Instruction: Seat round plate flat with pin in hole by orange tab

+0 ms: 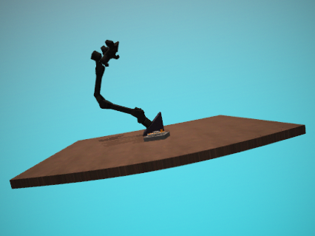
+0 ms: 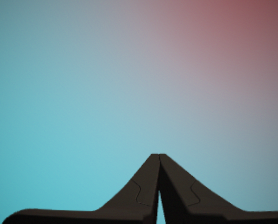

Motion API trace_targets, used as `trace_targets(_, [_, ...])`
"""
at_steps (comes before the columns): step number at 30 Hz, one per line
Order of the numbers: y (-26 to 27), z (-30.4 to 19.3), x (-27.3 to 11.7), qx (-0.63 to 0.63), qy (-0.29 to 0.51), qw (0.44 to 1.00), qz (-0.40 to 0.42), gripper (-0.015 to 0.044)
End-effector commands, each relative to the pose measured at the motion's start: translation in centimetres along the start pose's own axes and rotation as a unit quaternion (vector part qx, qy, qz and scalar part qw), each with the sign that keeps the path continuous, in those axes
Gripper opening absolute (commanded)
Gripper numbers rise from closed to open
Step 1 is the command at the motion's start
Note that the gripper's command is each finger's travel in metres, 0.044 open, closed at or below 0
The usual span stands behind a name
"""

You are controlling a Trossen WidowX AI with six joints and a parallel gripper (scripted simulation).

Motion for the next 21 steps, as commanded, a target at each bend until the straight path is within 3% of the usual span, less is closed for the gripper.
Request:
trace_targets(1, [-3.9, -5.1, 1.9, 0.075, 0.082, 0.991, -0.073, 0.0])
trace_targets(11, [-11.8, -15.5, 1.2, 0.203, 0.221, 0.922, -0.244, 0.0])
trace_targets(21, [-17.5, -28.1, -3.3, 0.339, 0.362, 0.761, -0.419, 0.0])
Point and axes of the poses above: the point midway between the two fingers, 35 mm back from their tips, its own x axis out along the fingers, its own y axis across the jaws, z = x × y, the point moved 5 cm from there along -x, back along the fingers, and after that the axes turned 13 degrees about x, right-handed, at the moved point
